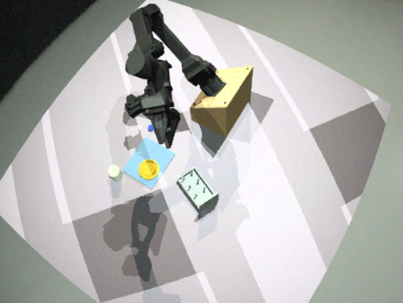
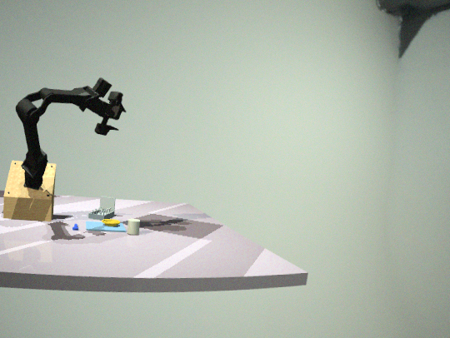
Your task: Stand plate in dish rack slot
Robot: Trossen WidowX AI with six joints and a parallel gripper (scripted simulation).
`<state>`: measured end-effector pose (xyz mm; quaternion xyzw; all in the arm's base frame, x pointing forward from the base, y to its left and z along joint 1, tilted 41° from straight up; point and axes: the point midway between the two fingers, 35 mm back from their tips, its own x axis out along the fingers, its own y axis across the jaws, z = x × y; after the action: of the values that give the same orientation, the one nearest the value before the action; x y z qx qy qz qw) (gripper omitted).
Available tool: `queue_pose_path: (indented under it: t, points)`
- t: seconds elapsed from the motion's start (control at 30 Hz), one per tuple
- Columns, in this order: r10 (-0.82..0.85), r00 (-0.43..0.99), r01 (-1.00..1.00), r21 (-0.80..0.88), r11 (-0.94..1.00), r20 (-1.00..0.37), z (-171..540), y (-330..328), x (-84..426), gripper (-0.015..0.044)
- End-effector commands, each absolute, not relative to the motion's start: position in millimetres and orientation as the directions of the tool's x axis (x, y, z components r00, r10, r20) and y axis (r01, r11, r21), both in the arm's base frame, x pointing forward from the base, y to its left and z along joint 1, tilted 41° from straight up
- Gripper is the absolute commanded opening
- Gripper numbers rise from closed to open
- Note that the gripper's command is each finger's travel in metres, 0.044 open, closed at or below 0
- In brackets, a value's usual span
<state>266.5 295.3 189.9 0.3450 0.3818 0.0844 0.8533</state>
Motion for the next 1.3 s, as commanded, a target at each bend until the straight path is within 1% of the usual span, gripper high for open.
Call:
queue_pose_path:
  t: [0.0, 0.4, 0.5, 0.77, 1.07, 1.27]
  points:
    - [0.320, 0.710, 0.146, 0.575, 0.805, -0.628, 176.1, 276.9, 283.9, 0.0400]
    - [0.051, 0.688, 0.202, 0.258, 0.945, -0.724, 134.6, 213.2, 325.6, 0.0400]
    - [-0.005, 0.662, 0.241, 0.207, 0.948, -0.749, 122.3, 194.6, 331.5, 0.0400]
    - [-0.117, 0.615, 0.272, 0.070, 0.960, -0.780, 103.9, 161.6, 340.5, 0.0400]
    - [-0.313, 0.511, 0.238, -0.218, 0.947, -0.801, 78.8, 104.6, 350.2, 0.0400]
    - [-0.398, 0.437, 0.195, -0.347, 0.917, -0.807, 64.1, 73.4, 351.2, 0.0400]
